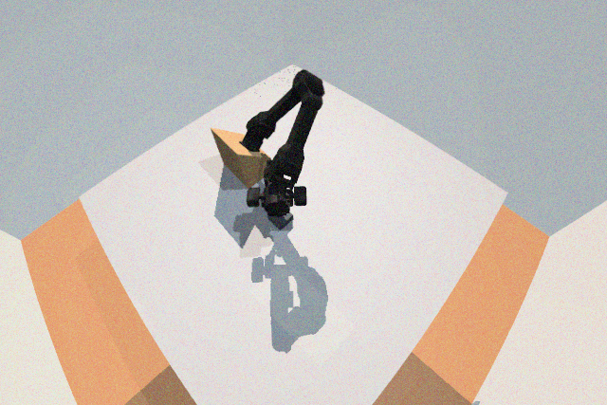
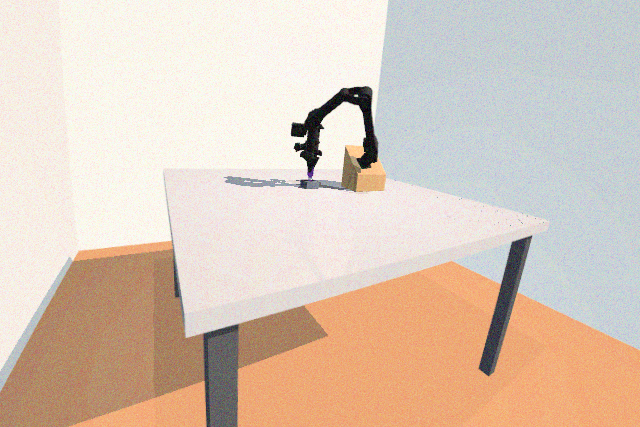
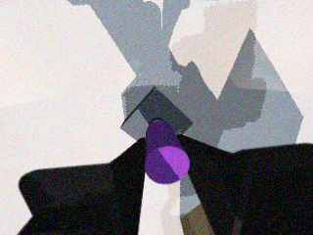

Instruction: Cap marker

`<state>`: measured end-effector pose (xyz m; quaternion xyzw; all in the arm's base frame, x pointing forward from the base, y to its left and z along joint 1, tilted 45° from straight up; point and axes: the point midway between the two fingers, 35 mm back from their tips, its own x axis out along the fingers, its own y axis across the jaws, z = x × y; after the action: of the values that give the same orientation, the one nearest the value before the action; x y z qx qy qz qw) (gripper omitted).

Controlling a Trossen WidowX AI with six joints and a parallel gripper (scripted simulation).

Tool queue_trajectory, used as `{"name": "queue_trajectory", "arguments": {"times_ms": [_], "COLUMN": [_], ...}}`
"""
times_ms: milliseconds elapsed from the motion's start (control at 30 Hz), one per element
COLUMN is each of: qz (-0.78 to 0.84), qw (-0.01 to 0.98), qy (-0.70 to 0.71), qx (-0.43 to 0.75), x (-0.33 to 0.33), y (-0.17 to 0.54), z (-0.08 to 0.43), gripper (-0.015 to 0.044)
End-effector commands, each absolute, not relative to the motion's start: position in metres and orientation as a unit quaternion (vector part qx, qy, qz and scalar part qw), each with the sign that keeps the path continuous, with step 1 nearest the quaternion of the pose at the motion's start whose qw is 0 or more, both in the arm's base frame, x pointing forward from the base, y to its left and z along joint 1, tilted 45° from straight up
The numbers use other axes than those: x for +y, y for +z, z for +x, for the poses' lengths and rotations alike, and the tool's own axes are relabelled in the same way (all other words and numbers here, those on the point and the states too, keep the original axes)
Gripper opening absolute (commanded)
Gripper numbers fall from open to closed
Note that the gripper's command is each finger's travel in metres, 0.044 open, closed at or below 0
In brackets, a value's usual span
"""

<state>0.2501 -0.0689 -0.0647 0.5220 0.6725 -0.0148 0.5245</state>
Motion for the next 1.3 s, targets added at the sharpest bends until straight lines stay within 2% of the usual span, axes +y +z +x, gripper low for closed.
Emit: {"name": "queue_trajectory", "arguments": {"times_ms": [0, 333, 900, 1100, 1233, 1267], "qz": [0.525, 0.525, 0.523, 0.522, 0.522, 0.518], "qw": [0.521, 0.521, 0.522, 0.523, 0.523, 0.527], "qy": [-0.014, -0.014, -0.015, -0.016, -0.016, -0.011], "qx": [0.672, 0.672, 0.674, 0.674, 0.674, 0.674], "x": [-0.067, -0.067, -0.068, -0.118, -0.120, -0.120], "y": [-0.066, -0.066, -0.066, -0.015, -0.013, -0.013], "z": [0.250, 0.250, 0.249, 0.243, 0.242, 0.242], "gripper": [0.0000, 0.0000, 0.0440, 0.0440, 0.0440, 0.0414]}}
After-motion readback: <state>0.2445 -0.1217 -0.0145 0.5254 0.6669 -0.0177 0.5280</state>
